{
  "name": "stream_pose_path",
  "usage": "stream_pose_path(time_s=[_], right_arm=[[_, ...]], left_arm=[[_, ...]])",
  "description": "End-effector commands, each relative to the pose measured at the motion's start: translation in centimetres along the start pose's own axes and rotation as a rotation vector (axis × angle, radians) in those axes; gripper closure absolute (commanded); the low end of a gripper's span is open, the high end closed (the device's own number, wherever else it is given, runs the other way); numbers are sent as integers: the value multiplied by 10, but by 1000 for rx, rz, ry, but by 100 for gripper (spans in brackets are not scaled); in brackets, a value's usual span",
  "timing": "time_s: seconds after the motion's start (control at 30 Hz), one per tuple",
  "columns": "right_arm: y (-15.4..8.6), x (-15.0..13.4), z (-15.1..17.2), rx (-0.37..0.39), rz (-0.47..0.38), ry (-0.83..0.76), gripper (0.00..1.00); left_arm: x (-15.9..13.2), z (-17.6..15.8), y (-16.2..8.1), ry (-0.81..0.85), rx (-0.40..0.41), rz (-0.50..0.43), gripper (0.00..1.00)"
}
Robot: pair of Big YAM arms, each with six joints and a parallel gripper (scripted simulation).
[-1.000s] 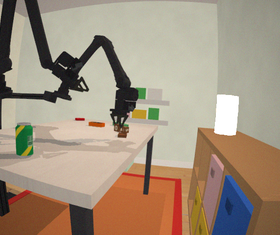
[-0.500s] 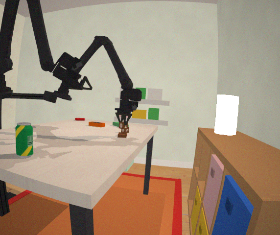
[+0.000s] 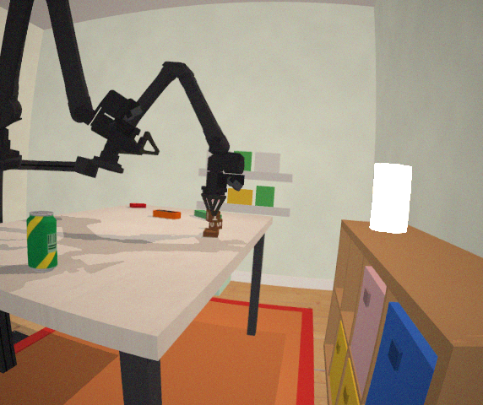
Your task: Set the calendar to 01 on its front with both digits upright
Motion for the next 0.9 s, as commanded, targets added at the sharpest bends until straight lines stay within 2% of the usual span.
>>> stream_pose_path(time_s=[0.0,0.33,0.4,0.87], right_arm=[[8,16,-12,-24,-52,-24,0],[5,11,-6,-12,-33,-19,0],[5,11,-6,-12,-33,-19,0],[5,11,-6,-12,-33,-19,0]], left_arm=[[-4,-14,-6,259,-22,-18,65],[1,-9,-4,652,-17,-22,65],[1,-9,-4,652,-17,-22,65],[1,-9,-4,1265,-12,-28,65]])
Point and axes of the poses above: on each arm, the point where the finger pads meet when closed, its own y axis out along the fingers, its own z axis across the jaws, x = y × z, the point moved 7 cm from there along -y, back along the fingers, and after that the axes turned 1 degree about y, right-handed, at the moved point
